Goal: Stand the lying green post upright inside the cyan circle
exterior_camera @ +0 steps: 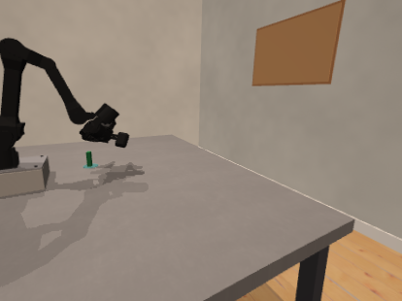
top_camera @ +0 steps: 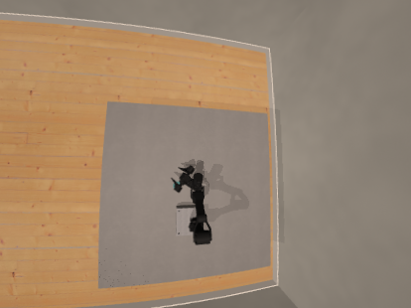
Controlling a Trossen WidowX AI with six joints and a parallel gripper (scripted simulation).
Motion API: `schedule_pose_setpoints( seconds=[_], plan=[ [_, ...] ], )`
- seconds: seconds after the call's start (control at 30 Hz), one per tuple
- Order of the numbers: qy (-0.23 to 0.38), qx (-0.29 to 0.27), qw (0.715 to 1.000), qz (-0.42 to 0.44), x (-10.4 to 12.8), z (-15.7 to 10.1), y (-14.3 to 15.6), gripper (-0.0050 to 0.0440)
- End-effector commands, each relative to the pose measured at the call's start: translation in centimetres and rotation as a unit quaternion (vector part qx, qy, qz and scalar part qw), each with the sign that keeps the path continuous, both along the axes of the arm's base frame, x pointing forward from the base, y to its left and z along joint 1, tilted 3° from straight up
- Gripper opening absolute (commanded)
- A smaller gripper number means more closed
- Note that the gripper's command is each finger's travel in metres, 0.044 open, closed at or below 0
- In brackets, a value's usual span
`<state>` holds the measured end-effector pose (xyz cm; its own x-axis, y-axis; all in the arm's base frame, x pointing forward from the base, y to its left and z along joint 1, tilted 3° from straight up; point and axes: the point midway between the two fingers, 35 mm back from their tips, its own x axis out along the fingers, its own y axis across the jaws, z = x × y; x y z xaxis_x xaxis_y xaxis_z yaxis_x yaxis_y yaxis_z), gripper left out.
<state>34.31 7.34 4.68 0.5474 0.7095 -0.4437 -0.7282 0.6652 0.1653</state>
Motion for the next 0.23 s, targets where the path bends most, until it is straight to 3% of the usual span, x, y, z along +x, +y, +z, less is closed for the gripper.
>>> schedule_pose_setpoints(
  seconds=[0.0, 0.2],
  plan=[
    [0.019, -0.037, 0.999, 0.0, 0.81, 0.46, 0.55, 0.04],
    [0.058, -0.086, 0.995, 0.003, 0.96, 0.6, 1.24, 0.04]
  ],
)
